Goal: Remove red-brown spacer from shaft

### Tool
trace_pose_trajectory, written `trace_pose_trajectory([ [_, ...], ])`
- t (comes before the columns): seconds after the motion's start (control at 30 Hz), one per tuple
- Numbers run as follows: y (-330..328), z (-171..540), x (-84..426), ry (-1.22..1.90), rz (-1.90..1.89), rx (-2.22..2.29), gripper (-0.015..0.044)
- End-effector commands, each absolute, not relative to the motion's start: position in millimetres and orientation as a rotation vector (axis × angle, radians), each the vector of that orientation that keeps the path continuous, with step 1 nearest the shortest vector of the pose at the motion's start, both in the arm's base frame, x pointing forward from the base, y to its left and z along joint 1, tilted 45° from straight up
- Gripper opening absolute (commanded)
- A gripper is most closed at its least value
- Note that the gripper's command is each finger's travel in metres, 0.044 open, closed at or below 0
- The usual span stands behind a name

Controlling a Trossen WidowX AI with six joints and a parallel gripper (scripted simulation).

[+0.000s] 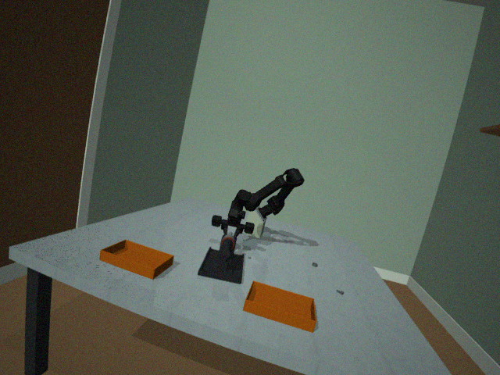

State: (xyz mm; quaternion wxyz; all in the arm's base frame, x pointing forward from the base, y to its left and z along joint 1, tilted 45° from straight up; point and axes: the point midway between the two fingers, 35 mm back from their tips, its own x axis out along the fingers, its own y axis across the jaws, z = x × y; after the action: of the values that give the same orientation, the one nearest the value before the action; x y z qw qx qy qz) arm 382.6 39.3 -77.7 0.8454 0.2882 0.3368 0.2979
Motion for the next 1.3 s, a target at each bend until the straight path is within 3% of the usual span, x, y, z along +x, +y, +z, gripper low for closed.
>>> trace_pose_trajectory([
  [0.0,40,-78,382,0.711,0.629,0.608,0.0020],
  [0.1,40,-78,382,0.711,0.629,0.608,0.0000],
  [1.27,35,-80,367,0.713,0.625,0.610,0.0000],
])
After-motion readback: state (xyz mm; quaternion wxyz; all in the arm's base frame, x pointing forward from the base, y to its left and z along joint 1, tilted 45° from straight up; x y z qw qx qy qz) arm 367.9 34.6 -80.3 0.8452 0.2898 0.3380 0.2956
